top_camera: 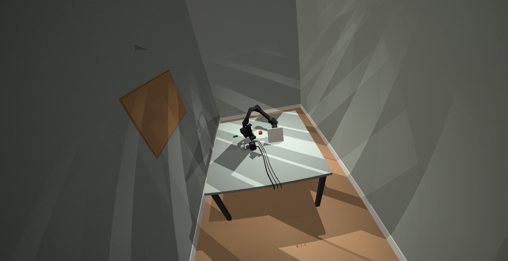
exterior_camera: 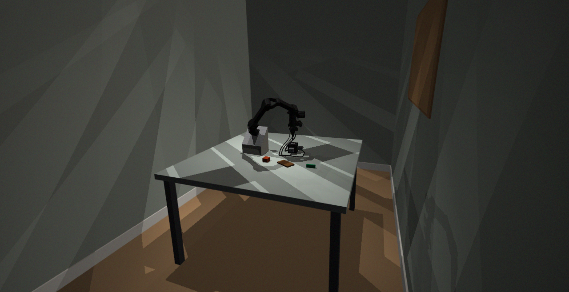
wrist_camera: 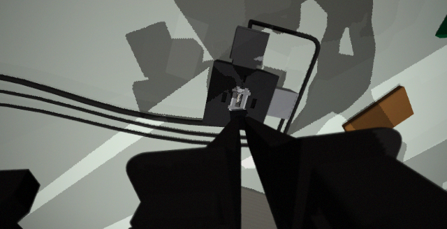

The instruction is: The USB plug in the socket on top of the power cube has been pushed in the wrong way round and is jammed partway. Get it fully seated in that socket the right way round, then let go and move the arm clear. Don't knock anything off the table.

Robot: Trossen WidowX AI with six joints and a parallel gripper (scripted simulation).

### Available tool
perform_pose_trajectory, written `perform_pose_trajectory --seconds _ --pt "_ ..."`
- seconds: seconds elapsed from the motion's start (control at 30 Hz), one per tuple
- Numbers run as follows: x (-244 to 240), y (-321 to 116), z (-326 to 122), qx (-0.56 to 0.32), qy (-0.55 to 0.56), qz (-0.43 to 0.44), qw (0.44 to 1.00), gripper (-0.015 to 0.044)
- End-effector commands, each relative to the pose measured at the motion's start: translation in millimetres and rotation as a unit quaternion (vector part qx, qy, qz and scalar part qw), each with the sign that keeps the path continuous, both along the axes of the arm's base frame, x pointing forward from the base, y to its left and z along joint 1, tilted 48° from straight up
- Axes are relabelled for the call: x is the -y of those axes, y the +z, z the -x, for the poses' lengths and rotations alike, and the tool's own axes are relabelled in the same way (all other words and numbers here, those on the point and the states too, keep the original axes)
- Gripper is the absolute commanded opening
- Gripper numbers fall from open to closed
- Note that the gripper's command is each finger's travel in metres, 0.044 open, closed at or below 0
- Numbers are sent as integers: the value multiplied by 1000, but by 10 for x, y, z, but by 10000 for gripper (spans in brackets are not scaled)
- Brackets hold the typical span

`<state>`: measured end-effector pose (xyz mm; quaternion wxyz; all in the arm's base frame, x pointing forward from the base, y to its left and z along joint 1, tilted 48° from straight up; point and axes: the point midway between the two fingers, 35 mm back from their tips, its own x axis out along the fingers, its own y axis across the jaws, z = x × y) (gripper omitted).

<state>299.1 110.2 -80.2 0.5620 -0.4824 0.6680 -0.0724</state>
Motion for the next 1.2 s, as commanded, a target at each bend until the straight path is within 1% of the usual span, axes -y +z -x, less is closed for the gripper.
perform_pose_trajectory --seconds 0.0,0.27,0.57,0.87,1.17 --pt "3 -2 2 38 -37 -5 999 0" --pt "3 -2 2 114 -107 -15 988 0" --pt "3 -2 2 197 -186 -26 962 0" --pt "3 -3 2 278 -261 -37 924 0" --pt "3 -3 2 355 -333 -47 872 0"
